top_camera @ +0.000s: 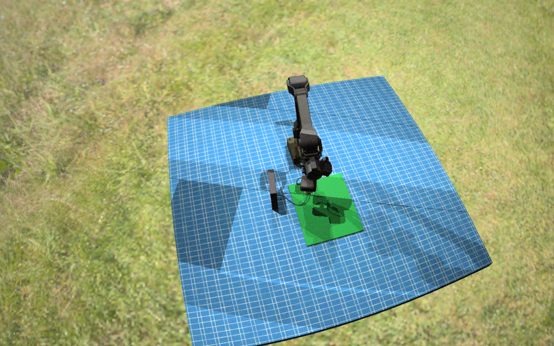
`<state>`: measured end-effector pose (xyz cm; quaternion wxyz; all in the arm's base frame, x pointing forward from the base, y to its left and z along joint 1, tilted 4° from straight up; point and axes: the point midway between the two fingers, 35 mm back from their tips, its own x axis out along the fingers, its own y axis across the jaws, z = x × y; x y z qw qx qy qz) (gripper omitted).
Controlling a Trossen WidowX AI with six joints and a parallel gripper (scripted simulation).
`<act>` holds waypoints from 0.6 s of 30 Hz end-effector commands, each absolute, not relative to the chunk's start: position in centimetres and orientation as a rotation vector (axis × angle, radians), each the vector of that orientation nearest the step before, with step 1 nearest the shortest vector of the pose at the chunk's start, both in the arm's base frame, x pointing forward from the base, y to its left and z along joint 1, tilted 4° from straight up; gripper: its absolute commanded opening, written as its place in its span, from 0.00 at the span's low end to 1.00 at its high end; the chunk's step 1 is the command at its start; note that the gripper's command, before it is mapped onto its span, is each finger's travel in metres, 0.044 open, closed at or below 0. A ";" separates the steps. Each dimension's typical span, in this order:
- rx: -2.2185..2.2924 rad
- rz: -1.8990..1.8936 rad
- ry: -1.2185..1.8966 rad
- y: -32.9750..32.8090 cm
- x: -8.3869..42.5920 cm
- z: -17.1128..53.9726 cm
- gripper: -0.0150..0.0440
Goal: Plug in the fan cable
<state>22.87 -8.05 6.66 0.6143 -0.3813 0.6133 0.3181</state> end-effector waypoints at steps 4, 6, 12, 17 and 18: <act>-0.899 0.758 1.401 -7.5 22.9 6.7 0.25; -0.901 0.760 1.400 -7.3 23.0 6.8 0.25; -0.901 0.760 1.400 -7.3 23.0 6.8 0.25; -0.894 0.754 1.402 -7.1 23.1 6.7 0.25; -0.894 0.754 1.402 -7.1 23.1 6.7 0.25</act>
